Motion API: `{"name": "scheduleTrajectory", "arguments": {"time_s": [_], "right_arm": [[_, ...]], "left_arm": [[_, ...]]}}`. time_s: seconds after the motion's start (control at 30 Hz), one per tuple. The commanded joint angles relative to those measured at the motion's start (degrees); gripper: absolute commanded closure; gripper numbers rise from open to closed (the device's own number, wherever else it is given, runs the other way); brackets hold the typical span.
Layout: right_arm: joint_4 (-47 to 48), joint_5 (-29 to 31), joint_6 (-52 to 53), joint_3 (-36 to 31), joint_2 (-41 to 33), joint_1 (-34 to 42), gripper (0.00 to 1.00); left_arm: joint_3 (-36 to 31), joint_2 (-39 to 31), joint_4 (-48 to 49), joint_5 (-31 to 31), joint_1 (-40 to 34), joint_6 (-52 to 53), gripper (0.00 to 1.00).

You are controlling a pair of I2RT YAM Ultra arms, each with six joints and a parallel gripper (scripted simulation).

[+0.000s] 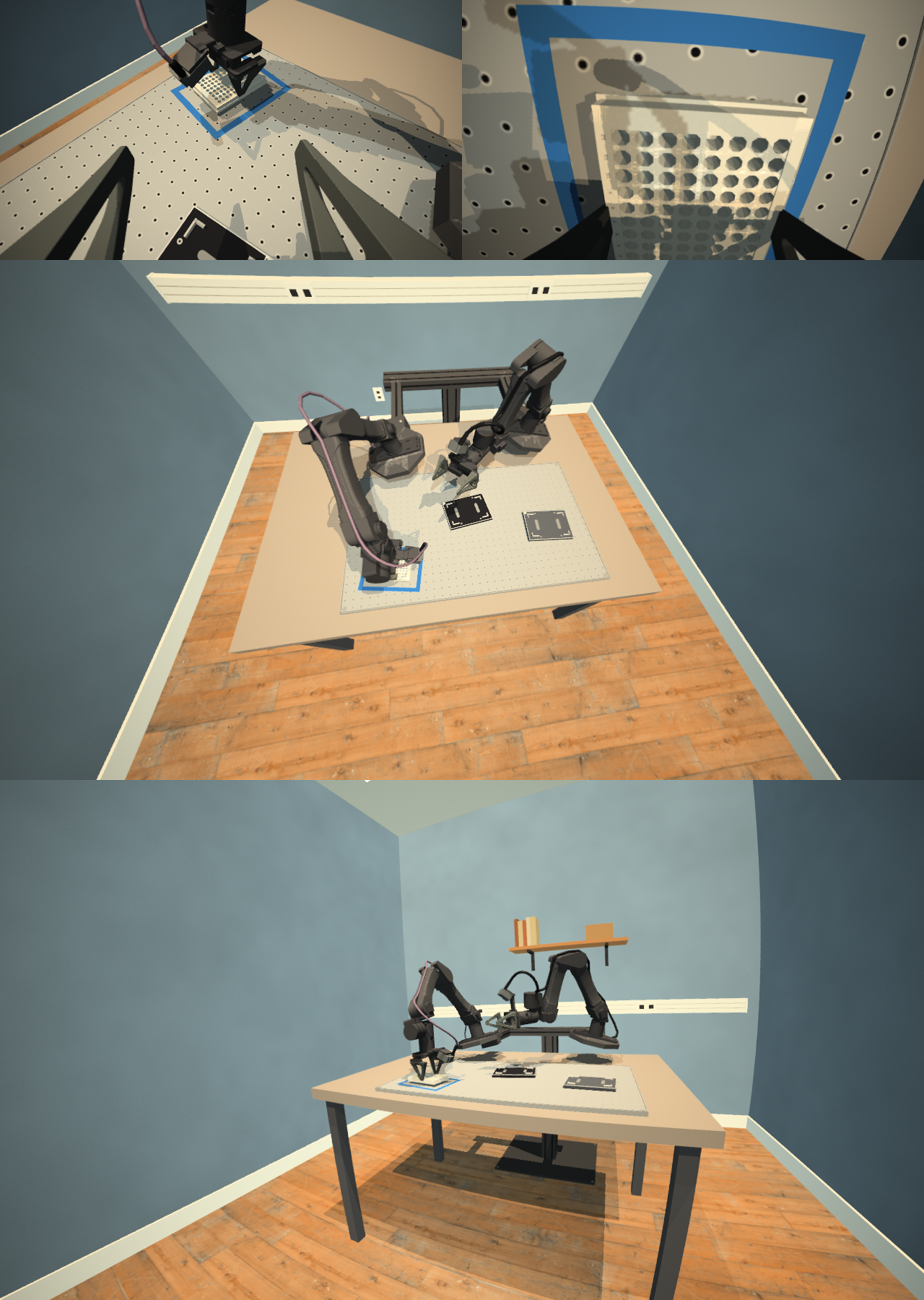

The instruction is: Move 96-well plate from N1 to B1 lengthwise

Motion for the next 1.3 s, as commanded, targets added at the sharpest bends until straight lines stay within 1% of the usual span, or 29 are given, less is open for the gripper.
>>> {"name": "scheduleTrajectory", "arguments": {"time_s": [0.0, 0.57, 0.87, 0.93, 1.27], "right_arm": [[1.05, -0.89, -0.4, -1.46, -1.0, -0.16, 0.22], [2.3, -0.92, -0.86, -1.62, 0.51, -0.47, 0.22], [1.13, -0.92, -0.69, -0.88, -0.16, -0.3, 0.22], [1.13, -0.92, -0.69, -0.88, -0.16, -0.3, 0.0], [3.21, -0.31, 0.46, -3.79, -3.97, 0.88, 0.0]], "left_arm": [[1.97, -1.11, 0.76, 0.22, -0.09, 0.18, 0.0], [1.97, -1.11, 0.76, 0.22, -0.09, 0.18, 0.0], [1.97, -1.11, 0.76, 0.22, -0.09, 0.18, 0.0], [1.97, -1.11, 0.76, 0.22, -0.09, 0.18, 0.0], [1.97, -1.11, 0.76, 0.22, -0.09, 0.18, 0.0]]}}
